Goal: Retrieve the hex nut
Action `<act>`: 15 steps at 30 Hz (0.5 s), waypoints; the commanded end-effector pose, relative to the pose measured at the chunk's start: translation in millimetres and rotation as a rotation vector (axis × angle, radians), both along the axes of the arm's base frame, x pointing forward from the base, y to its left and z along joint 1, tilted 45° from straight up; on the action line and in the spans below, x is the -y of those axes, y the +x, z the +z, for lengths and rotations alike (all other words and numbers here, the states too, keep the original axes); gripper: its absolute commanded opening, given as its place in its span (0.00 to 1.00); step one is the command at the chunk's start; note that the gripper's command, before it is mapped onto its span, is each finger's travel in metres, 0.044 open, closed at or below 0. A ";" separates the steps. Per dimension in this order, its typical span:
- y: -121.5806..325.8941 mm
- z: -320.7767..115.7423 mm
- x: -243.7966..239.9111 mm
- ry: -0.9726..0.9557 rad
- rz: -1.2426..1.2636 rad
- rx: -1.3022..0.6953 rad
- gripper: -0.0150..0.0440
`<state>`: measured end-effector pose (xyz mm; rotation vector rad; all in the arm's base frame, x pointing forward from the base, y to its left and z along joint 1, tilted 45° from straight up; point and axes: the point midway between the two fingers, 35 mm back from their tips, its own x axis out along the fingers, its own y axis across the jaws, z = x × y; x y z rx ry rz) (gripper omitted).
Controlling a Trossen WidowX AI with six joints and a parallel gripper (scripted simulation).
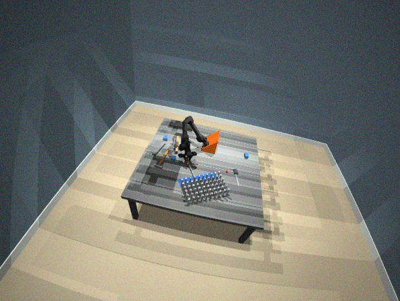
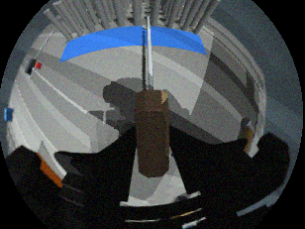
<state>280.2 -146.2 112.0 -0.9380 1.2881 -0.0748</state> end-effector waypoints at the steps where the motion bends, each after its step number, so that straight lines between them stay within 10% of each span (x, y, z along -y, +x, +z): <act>1: -10.9 3.0 -0.3 0.007 0.007 -0.005 0.25; 15: 4.2 43.6 -41.4 0.022 0.001 -0.008 0.25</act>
